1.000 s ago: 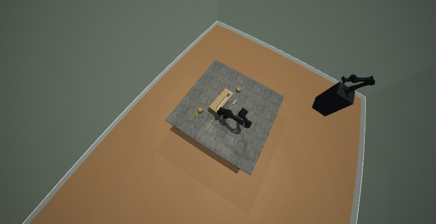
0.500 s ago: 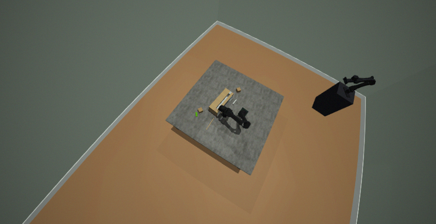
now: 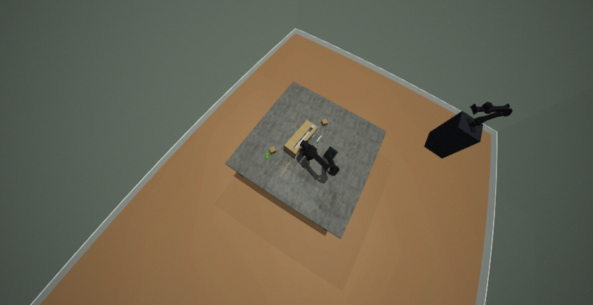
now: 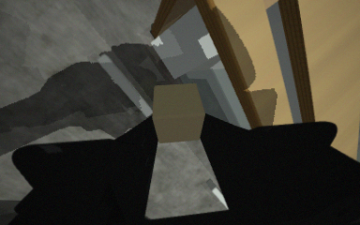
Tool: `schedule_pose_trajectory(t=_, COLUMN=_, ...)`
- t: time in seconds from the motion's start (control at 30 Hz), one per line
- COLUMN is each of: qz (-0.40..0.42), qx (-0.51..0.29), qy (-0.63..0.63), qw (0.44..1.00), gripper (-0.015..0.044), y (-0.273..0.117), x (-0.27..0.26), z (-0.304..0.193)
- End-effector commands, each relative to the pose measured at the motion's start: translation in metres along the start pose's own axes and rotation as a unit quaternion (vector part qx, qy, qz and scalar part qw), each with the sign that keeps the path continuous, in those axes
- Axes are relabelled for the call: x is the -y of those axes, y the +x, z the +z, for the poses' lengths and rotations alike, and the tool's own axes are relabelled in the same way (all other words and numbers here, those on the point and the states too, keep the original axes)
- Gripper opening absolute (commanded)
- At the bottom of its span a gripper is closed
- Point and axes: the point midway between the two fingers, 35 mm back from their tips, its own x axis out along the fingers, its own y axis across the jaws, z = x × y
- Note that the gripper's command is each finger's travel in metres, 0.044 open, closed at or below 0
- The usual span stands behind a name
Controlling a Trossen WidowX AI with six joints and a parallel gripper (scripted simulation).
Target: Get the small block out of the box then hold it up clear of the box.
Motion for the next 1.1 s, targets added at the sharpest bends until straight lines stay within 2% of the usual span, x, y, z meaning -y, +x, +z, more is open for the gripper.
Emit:
schedule_pose_trajectory(t=0.0, qz=0.008, qx=0.001, qy=0.083, qw=0.997, gripper=0.0000, y=-0.002, x=0.001, z=-0.002)
schedule_pose_trajectory(t=0.27, qz=0.019, qx=0.003, qy=0.259, qw=0.966, gripper=0.0000, y=-0.008, x=0.003, z=-0.006)
schedule_pose_trajectory(t=0.53, qz=0.031, qx=0.004, qy=0.428, qw=0.903, gripper=0.0000, y=-0.014, x=0.005, z=-0.009)
schedule_pose_trajectory(t=0.8, qz=0.044, qx=0.004, qy=0.583, qw=0.811, gripper=0.0000, y=-0.020, x=0.007, z=-0.012)
schedule_pose_trajectory(t=1.07, qz=0.059, qx=0.002, qy=0.719, qw=0.692, gripper=0.0000, y=-0.027, x=0.009, z=-0.013)
